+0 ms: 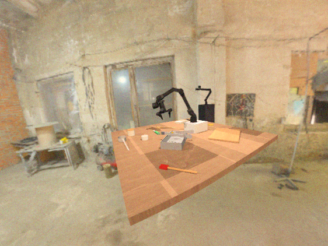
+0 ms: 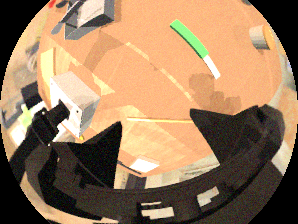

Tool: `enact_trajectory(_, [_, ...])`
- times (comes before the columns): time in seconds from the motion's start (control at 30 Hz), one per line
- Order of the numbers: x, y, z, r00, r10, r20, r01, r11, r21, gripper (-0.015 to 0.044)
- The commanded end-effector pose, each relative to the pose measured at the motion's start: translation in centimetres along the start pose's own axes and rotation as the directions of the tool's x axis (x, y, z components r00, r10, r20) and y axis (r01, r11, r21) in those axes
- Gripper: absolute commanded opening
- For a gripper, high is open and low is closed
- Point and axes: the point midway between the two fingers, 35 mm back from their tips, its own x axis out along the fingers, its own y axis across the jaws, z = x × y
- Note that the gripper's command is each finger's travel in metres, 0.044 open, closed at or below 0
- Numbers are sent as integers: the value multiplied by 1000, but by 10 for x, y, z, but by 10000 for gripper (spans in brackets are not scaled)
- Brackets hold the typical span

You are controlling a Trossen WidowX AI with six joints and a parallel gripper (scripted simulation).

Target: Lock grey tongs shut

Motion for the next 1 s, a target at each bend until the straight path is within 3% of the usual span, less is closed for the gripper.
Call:
enact_trajectory(0.0, [-7, -6, 70, 998, -64, 6, 60, 962, 266, 440])
enact_trajectory(0.33, [-12, 6, 156, 990, -139, 25, 98, 802, 589, 440])
enact_trajectory(0.63, [-12, 35, 233, 981, -188, 56, 55, 536, 843, 440])
enact_trajectory(0.97, [-9, 85, 306, 971, -215, 103, -63, 185, 981, 440])
